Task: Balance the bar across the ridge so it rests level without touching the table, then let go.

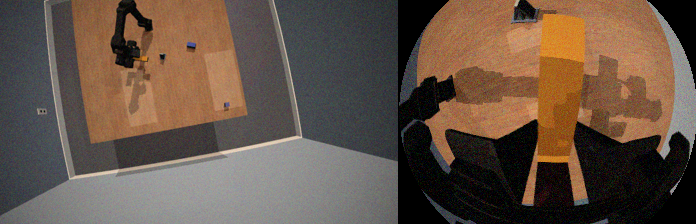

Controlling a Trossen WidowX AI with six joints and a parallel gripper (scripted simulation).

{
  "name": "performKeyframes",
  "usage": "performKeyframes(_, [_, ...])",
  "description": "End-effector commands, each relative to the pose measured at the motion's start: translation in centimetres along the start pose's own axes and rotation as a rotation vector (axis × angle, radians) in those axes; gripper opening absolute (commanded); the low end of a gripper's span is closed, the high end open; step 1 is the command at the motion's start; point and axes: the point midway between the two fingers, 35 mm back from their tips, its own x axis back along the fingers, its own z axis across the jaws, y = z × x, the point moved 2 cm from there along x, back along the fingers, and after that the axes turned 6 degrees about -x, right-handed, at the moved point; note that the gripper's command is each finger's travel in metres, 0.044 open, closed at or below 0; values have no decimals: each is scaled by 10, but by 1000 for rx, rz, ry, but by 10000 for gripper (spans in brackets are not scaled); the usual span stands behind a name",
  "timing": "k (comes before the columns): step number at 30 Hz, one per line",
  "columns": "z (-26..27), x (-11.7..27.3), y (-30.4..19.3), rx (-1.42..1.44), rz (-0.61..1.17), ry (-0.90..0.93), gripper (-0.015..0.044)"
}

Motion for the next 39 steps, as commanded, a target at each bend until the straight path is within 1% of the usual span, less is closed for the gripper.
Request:
performKeyframes(1, [0,8,2,23,3,-13,0])
performKeyframes(20, [14,8,75,510,-1,-12,0])
performKeyframes(39, [52,8,140,998,-5,-12,0])
